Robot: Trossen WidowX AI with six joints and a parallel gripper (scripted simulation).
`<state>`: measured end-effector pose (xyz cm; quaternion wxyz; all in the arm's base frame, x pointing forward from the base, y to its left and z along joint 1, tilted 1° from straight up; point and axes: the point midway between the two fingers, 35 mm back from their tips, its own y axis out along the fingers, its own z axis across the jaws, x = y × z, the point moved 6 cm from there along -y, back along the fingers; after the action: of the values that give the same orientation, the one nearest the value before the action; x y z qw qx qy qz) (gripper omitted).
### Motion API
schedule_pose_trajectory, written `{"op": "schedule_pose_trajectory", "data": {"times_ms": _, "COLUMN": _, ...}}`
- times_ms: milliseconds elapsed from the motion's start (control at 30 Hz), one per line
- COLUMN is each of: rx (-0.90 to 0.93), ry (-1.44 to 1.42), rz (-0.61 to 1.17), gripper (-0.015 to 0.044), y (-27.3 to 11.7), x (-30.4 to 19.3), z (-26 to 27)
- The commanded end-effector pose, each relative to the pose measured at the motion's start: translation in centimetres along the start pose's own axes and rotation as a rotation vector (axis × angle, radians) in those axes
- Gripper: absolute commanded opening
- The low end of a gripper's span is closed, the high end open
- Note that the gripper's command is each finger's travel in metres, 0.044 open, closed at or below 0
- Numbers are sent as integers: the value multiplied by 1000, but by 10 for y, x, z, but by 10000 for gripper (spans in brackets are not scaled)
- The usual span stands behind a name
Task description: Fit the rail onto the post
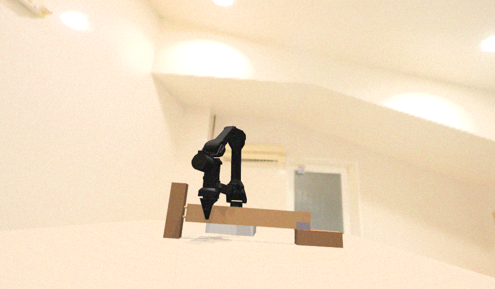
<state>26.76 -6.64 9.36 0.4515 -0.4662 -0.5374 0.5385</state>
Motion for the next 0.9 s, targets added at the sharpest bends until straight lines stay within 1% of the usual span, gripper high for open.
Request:
{"op": "schedule_pose_trajectory", "data": {"times_ms": 0, "rx": -3, "ry": 1, "rz": 4, "gripper": 0, "y": -2, "x": -4, "z": 0}}
{"op": "schedule_pose_trajectory", "data": {"times_ms": 867, "rx": -3, "ry": 1, "rz": 4, "gripper": 0, "y": -5, "x": 2, "z": -1}}
